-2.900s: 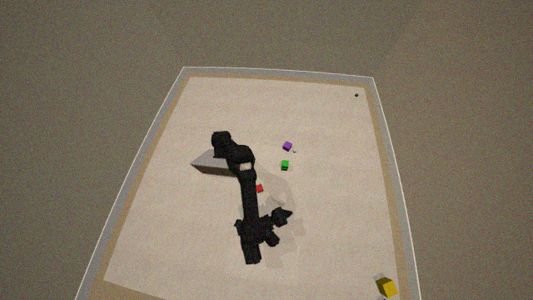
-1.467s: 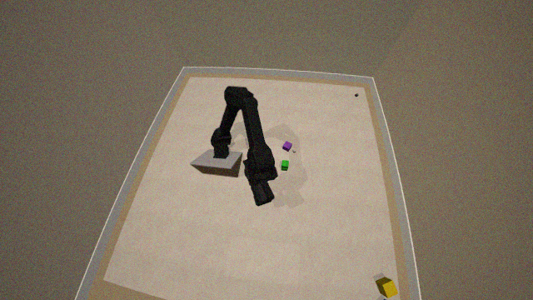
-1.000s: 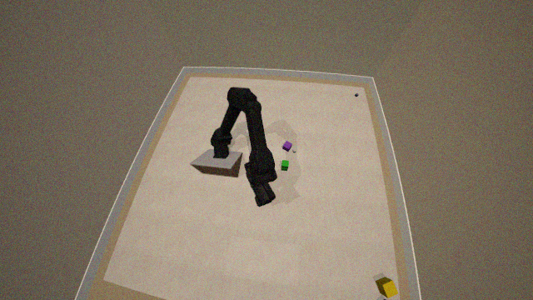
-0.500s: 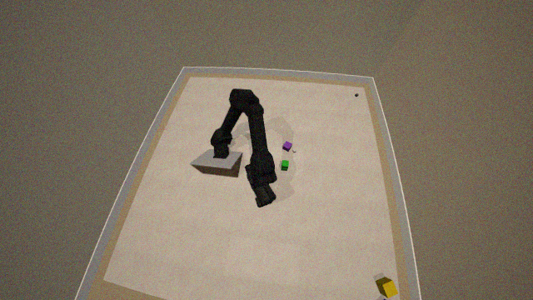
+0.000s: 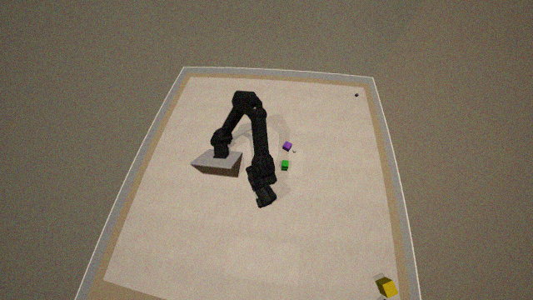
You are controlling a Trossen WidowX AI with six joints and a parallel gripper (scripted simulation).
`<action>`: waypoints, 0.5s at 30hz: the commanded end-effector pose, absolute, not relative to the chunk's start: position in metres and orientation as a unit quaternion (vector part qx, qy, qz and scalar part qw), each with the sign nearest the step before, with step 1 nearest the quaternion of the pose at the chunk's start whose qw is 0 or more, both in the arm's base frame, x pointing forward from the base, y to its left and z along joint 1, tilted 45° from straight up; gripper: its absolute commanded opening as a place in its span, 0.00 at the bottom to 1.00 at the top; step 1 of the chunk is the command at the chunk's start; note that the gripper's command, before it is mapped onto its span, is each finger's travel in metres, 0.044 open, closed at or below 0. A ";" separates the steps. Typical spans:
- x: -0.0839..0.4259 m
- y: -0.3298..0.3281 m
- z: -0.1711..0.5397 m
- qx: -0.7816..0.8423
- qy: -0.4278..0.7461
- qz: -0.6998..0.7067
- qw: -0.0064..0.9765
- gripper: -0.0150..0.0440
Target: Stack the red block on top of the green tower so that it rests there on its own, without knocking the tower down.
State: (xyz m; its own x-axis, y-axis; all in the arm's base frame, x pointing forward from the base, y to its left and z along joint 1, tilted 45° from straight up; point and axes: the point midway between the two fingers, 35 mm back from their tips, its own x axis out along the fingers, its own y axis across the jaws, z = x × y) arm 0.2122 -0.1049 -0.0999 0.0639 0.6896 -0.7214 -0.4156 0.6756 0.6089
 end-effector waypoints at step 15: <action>0.210 -0.093 -0.108 0.127 0.567 0.386 0.716 1.00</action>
